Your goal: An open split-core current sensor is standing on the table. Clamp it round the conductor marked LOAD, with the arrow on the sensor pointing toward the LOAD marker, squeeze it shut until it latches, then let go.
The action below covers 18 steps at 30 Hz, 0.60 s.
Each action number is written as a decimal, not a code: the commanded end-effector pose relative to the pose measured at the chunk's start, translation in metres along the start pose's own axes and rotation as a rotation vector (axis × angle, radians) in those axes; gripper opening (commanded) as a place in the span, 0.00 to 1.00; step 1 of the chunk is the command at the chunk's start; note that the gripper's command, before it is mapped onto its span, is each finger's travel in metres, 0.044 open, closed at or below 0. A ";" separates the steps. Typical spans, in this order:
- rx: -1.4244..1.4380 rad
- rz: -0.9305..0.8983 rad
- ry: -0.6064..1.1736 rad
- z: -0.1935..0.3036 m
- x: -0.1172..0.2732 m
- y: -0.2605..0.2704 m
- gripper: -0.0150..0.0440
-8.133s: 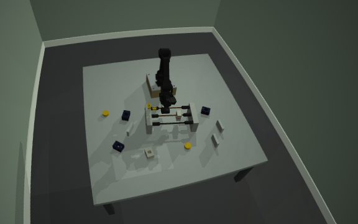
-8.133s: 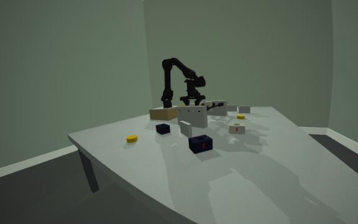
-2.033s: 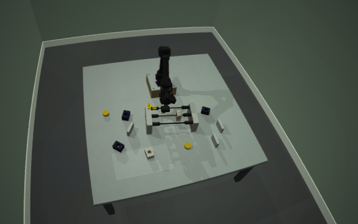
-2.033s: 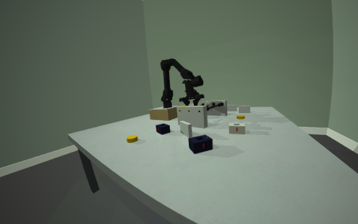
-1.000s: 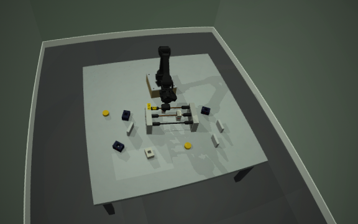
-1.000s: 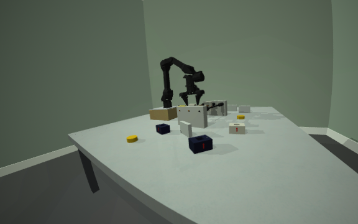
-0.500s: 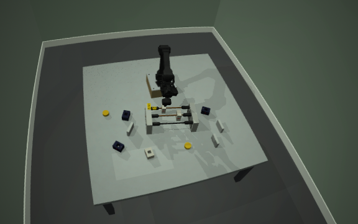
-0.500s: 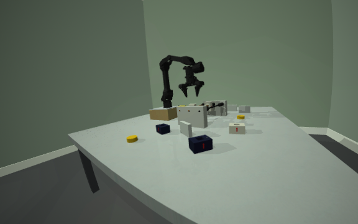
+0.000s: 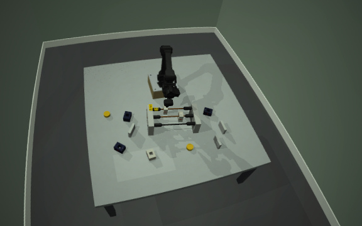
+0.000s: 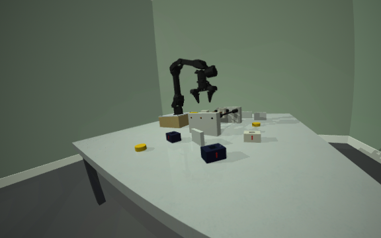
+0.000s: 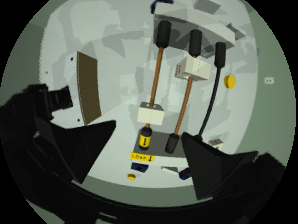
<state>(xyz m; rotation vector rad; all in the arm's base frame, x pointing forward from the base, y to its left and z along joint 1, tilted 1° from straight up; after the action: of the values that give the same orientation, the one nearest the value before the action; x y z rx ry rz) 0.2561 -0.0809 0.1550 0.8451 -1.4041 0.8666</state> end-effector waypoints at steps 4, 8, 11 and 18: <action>0.002 0.000 0.001 0.000 0.000 0.000 1.00; 0.002 0.000 0.001 0.000 0.000 0.000 1.00; 0.002 0.000 0.001 0.000 0.000 0.000 1.00; -0.005 -0.004 -0.005 0.002 0.000 0.000 1.00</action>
<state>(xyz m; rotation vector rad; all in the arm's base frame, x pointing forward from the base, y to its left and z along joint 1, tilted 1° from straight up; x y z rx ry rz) 0.2561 -0.0809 0.1550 0.8448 -1.4042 0.8665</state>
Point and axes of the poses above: the point midway between the two fingers, 35 mm back from their tips, its own x axis back along the fingers, its own y axis across the jaws, z = x × y, the point moved 4 cm from there along x, back along the fingers, and after that the axes turned 9 degrees about -x, right-handed, at the moved point
